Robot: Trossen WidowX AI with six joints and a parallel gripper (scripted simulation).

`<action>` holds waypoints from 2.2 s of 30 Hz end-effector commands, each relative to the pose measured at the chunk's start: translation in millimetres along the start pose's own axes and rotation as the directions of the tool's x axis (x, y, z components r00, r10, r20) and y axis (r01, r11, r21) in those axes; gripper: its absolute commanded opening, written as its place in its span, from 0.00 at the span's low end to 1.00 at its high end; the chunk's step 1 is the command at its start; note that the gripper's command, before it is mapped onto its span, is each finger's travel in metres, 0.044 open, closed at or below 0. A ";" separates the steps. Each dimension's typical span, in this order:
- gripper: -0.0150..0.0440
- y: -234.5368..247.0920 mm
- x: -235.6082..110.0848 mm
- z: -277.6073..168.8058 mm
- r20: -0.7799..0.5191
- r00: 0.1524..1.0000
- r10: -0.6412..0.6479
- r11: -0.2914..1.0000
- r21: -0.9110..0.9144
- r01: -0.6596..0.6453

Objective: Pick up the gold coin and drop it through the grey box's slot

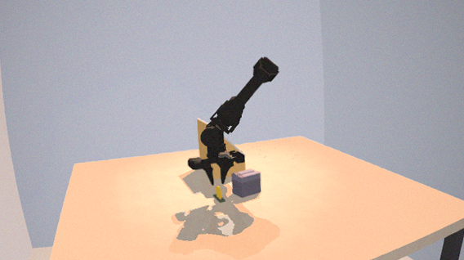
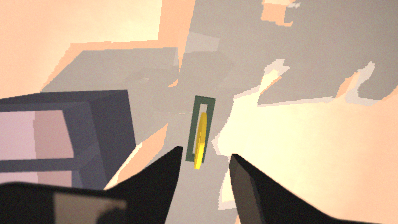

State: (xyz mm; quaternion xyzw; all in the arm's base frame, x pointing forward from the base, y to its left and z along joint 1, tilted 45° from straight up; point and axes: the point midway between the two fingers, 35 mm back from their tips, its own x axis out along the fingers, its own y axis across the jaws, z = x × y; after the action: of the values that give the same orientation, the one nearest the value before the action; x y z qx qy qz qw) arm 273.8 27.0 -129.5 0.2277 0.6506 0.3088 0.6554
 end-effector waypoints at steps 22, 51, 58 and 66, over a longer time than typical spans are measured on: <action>0.53 3.4 42.8 -4.4 -0.007 1.000 0.010 1.000 0.008 -0.010; 0.25 2.3 33.5 -2.6 -0.006 1.000 0.007 1.000 0.008 -0.007; 0.25 0.8 16.4 -0.9 -0.006 1.000 0.003 1.000 0.008 -0.003; 0.25 0.0 -3.8 -0.1 -0.006 1.000 0.001 1.000 0.008 -0.001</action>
State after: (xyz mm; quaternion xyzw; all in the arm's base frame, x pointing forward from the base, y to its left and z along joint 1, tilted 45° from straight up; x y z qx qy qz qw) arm 270.3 32.5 -133.4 0.2337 0.6554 0.3072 0.6492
